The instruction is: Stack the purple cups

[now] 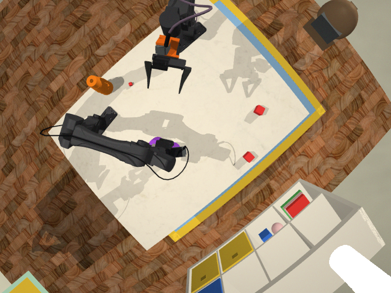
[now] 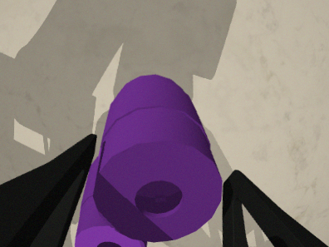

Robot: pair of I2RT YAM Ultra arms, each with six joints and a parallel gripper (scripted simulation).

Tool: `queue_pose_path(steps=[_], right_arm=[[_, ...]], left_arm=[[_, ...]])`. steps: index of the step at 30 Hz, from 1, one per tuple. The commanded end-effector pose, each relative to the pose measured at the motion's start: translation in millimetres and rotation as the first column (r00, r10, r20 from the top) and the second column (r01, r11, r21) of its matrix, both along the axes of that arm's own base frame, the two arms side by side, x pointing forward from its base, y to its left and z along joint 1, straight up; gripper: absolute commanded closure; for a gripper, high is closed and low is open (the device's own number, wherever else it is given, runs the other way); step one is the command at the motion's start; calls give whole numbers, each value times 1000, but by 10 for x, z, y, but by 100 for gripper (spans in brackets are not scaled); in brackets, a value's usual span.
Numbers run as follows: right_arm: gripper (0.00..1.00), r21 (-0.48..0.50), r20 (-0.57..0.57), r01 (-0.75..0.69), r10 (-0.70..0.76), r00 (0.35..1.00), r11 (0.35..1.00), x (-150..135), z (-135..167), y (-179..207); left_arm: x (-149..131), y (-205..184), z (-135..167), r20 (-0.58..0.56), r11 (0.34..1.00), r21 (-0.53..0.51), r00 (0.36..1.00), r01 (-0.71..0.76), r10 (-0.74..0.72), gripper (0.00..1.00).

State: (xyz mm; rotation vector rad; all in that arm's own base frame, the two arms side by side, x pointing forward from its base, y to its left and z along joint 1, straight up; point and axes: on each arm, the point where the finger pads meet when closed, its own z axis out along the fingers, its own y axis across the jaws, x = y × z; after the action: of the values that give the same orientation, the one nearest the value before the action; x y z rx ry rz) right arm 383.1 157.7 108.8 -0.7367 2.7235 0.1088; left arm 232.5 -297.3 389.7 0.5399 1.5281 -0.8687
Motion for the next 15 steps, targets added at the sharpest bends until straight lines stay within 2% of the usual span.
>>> queue_pose_path(steps=[1,2,4,5,15], right_arm=[[23,28,36,-15,14,999,999,42,70,104],[27,28,36,-15,14,999,999,42,70,104],[27,35,36,-17,16,999,999,26,83,76],[31,35,36,-17,16,999,999,26,83,76],[40,33,37,-21,20,999,999,20,83,54]], left_arm=[[-40,33,39,9,1000,1,1000,-2,2,0],[-40,33,39,9,1000,1,1000,-2,2,0],[-40,33,39,9,1000,1,1000,-2,2,0],[-40,33,39,9,1000,1,1000,-2,2,0],[-40,33,39,9,1000,1,1000,-2,2,0]])
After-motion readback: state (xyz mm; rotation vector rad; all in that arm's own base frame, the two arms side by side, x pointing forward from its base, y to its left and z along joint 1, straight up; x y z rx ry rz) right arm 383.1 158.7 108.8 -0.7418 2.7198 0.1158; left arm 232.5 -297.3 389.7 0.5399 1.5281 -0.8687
